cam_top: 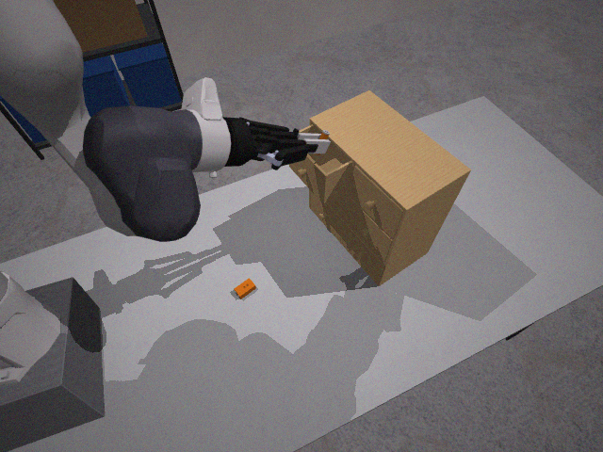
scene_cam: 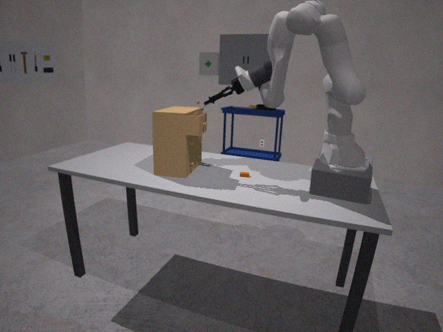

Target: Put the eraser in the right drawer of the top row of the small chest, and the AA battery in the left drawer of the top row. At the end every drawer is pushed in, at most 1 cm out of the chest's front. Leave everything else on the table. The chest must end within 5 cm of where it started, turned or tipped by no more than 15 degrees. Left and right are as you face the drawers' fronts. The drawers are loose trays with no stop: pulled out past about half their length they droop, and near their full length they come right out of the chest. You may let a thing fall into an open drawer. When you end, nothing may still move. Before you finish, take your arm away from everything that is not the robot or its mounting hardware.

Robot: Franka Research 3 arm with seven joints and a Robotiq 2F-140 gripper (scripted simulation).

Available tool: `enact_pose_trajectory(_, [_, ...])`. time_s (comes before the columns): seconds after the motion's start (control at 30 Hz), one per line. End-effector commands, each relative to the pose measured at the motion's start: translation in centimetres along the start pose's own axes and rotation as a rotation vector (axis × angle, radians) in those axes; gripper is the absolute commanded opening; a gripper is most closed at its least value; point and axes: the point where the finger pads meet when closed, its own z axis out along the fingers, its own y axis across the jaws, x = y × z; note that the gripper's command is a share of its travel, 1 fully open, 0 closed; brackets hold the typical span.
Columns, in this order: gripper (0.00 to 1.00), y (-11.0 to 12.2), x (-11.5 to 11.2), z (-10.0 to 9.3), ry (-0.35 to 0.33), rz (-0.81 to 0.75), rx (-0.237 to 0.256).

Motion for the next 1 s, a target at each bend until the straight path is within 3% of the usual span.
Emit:
enact_pose_trajectory(0.0, [0.06,0.33,0.19,0.65,-0.005,0.043,-0.009])
enact_pose_trajectory(0.97, [0.06,0.35,0.52,1.23,-0.005,0.043,-0.009])
